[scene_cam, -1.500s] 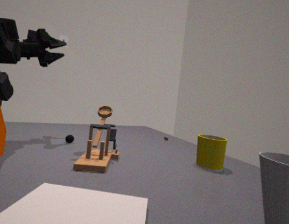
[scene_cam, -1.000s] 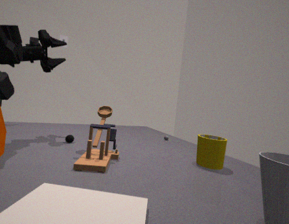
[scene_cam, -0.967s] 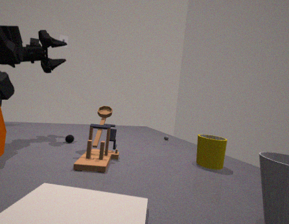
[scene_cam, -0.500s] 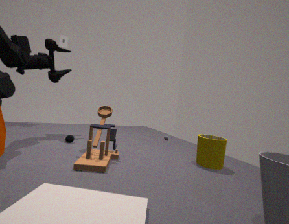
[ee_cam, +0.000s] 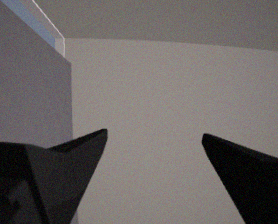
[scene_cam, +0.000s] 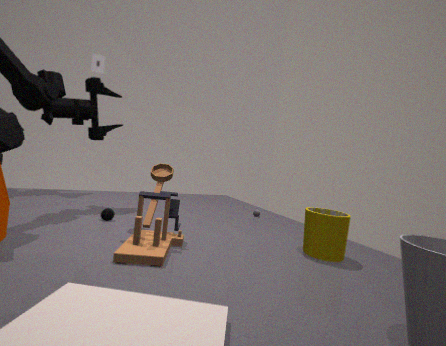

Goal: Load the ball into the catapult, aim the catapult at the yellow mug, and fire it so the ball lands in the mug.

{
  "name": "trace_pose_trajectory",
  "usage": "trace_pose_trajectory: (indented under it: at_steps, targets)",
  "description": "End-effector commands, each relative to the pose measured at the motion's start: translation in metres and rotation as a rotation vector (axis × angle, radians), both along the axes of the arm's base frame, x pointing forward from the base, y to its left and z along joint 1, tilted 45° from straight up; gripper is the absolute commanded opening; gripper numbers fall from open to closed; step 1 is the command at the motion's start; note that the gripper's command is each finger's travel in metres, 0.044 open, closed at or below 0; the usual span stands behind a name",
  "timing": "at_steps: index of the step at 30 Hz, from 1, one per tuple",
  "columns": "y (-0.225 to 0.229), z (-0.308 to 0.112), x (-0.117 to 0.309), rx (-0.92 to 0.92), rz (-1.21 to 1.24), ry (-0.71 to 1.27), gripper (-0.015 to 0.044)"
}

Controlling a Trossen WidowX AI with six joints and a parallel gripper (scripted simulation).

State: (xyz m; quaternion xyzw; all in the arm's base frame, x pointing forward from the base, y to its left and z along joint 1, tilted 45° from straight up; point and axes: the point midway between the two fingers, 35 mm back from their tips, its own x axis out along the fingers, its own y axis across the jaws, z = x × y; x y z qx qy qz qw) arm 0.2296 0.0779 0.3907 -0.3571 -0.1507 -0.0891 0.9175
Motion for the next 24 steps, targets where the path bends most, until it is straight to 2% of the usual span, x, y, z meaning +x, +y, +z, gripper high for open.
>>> trace_pose_trajectory:
  at_steps: [1, 13, 24]
  targets:
    - [0.009, -0.01, 0.018, -0.111, -0.008, 0.056, 0.044]
    - [0.02, -0.051, 0.07, -0.413, -0.014, 0.267, 0.044]
    - [0.007, -0.109, 0.115, -0.626, 0.023, 0.528, 0.044]
